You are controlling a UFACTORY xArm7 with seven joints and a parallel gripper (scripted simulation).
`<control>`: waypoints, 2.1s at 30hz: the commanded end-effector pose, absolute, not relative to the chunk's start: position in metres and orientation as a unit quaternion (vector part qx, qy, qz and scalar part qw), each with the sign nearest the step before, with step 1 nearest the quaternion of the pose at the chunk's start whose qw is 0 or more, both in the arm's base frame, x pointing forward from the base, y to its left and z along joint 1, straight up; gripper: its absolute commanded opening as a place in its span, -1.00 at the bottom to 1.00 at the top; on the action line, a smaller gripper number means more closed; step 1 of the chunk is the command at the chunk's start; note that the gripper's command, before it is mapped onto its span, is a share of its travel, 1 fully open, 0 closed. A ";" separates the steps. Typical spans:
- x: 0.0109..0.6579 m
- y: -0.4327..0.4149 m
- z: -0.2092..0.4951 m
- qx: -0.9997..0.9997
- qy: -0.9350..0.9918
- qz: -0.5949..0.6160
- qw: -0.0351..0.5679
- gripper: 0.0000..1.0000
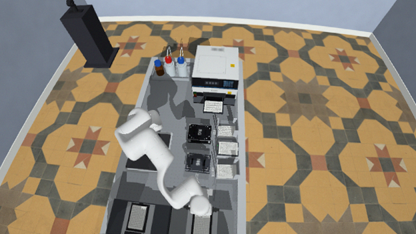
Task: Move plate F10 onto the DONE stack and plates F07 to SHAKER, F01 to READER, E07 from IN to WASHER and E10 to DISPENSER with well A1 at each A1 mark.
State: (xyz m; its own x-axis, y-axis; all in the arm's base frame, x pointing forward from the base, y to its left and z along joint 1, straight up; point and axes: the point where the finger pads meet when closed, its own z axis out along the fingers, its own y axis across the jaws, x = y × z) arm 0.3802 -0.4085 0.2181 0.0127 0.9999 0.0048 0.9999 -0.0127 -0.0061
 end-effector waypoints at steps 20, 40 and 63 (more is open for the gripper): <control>0.378 -0.345 0.220 -0.712 -0.703 0.000 0.000 1.00; 0.376 -0.294 0.220 -0.712 -0.703 0.000 0.001 1.00; 0.374 -0.230 0.221 -0.712 -0.703 0.000 0.001 1.00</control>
